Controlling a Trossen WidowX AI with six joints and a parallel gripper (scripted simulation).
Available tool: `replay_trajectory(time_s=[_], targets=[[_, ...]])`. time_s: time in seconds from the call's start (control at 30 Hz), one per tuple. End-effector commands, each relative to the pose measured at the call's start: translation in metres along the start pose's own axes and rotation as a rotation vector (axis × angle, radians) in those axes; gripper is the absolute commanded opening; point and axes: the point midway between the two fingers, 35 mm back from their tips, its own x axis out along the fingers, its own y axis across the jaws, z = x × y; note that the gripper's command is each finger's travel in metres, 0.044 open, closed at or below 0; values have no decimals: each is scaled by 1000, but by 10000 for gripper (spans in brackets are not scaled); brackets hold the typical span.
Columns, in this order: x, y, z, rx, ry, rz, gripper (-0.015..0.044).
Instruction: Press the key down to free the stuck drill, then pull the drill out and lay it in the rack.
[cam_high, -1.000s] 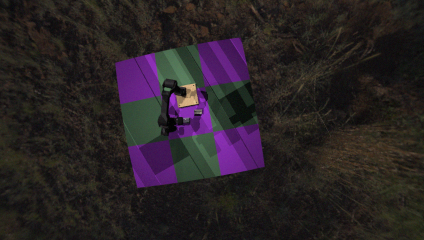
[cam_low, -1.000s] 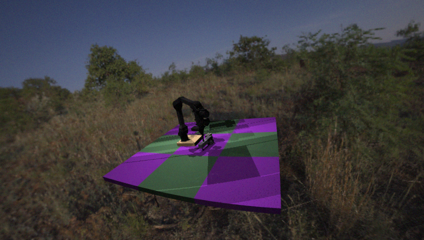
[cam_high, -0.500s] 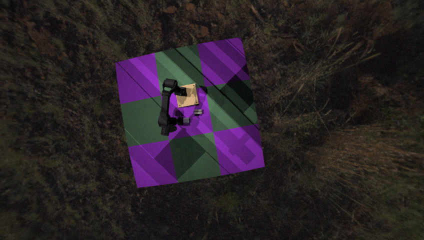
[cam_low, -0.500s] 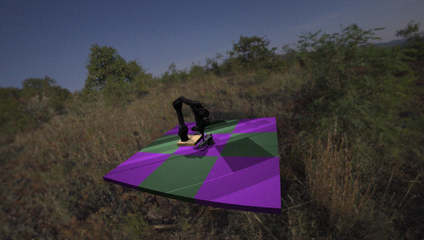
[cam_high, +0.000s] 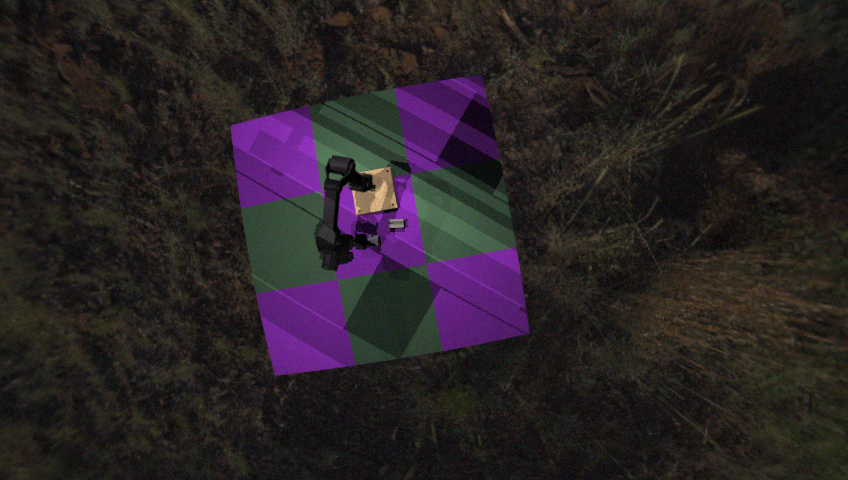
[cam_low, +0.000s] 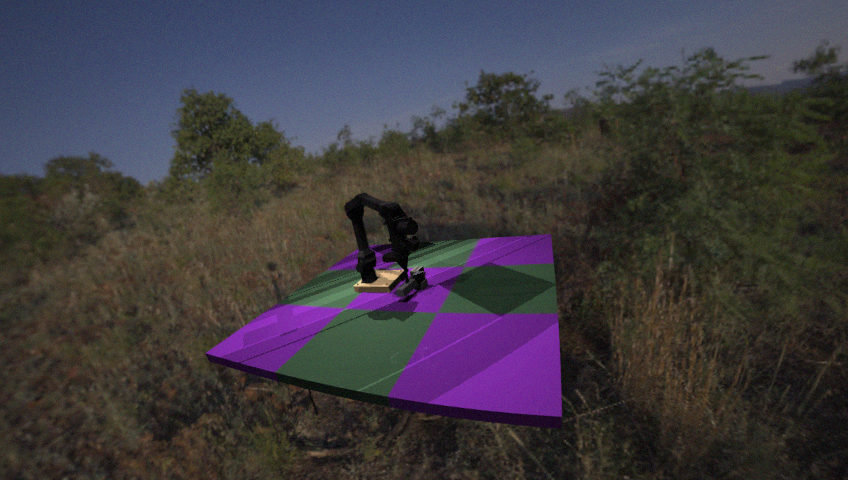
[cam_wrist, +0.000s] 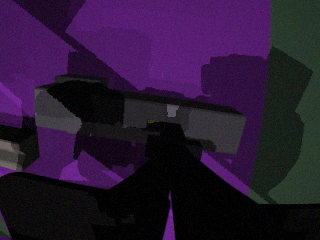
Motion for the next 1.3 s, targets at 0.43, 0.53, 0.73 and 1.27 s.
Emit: replay_trajectory(time_s=[0.43, 0.53, 0.73, 1.27], targets=[[17, 0, -8, 2, 39, 6, 0], [18, 0, -8, 2, 39, 6, 0], [20, 0, -8, 2, 39, 6, 0], [25, -1, -9, 2, 39, 6, 0]])
